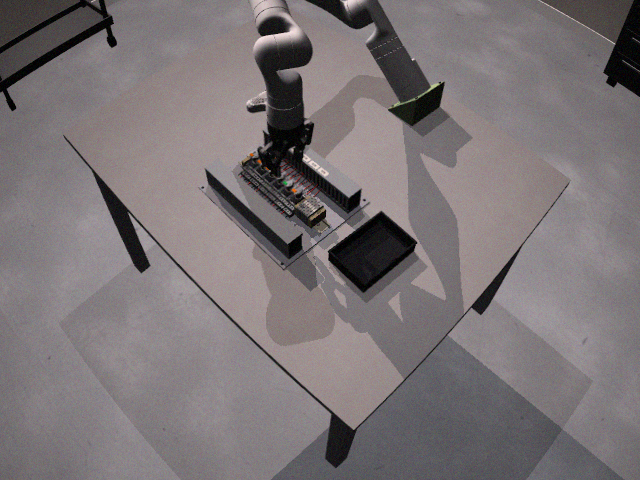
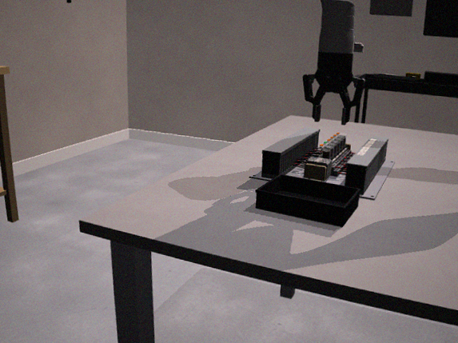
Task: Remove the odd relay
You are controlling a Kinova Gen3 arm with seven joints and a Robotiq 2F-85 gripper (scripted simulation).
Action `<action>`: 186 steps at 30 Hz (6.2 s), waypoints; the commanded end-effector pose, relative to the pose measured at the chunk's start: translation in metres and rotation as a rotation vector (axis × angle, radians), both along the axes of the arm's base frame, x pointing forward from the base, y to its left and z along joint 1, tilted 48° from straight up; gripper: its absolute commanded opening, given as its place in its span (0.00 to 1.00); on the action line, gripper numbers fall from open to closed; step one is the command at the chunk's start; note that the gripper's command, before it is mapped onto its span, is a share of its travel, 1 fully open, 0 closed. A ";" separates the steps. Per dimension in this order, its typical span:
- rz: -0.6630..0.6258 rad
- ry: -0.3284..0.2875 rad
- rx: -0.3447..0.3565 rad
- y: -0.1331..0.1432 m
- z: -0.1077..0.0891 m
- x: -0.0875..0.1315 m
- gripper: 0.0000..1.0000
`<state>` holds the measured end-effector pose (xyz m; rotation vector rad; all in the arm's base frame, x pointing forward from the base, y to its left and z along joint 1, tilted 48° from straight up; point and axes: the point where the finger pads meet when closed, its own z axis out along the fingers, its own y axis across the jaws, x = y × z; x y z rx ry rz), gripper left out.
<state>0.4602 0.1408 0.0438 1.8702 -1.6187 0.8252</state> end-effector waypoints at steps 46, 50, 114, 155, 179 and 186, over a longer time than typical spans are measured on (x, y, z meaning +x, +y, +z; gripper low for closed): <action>0.005 -0.003 -0.002 -0.033 -0.028 0.008 0.61; 0.005 -0.003 -0.002 -0.033 -0.028 0.008 0.61; 0.005 -0.003 -0.002 -0.030 -0.029 0.005 0.61; 0.005 -0.003 -0.002 -0.030 -0.029 0.005 0.61; 0.005 -0.003 -0.002 -0.029 -0.028 0.005 0.61; 0.005 -0.003 -0.002 -0.029 -0.028 0.005 0.61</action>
